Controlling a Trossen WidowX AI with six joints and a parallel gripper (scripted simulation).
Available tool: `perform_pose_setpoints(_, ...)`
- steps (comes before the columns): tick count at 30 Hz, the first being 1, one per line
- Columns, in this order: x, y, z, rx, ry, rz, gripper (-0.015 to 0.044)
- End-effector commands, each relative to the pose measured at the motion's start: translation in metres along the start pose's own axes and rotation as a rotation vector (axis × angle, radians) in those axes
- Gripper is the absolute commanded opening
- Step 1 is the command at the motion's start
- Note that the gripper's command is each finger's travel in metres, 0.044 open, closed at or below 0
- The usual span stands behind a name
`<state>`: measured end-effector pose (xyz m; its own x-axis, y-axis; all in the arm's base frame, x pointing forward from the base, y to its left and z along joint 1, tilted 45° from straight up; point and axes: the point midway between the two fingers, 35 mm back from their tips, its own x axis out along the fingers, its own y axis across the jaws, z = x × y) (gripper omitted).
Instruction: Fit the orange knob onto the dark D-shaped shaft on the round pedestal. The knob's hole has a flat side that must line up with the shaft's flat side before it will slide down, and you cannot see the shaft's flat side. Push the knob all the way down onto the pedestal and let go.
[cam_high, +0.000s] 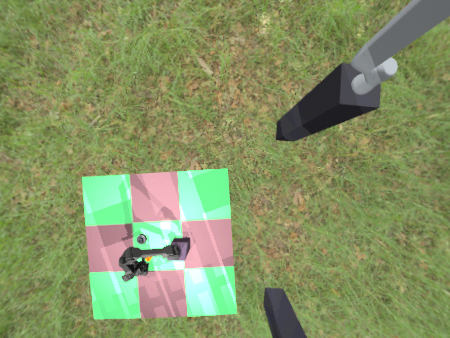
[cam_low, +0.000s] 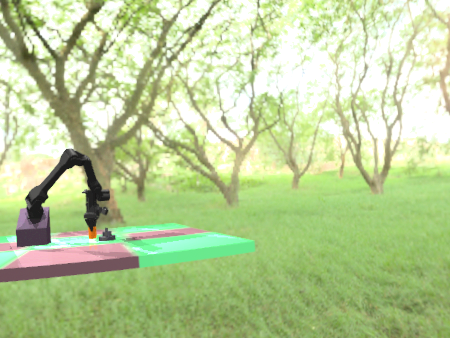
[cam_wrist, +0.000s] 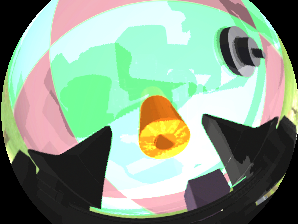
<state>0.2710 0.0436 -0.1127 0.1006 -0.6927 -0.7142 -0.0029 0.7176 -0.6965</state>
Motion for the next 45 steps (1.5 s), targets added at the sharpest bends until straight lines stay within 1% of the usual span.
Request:
perform_pose_setpoints(1, 0.007, -0.001, -0.002, -0.004, 0.002, -0.006, 0.044)
perform_pose_setpoints(17, 0.03, -0.003, -0.003, -0.004, 0.0, -0.01, 0.044)
perform_pose_setpoints(27, 0.03, -0.003, -0.003, -0.004, 0.0, -0.01, 0.0177)
perform_pose_setpoints(32, 0.03, -0.003, -0.003, -0.004, 0.0, -0.01, 0.0144)
perform_pose_setpoints(35, 0.026, -0.001, -0.002, 0.003, -0.009, 0.001, 0.0065)
perform_pose_setpoints(37, 0.016, 0.003, 0.0, 0.018, -0.03, 0.03, 0.0013)
perform_pose_setpoints(38, 0.013, 0.004, 0.001, 0.018, -0.03, 0.031, 0.0)
perform_pose_setpoints(45, -0.017, 0.008, 0.005, 0.01, -0.022, 0.031, 0.0)
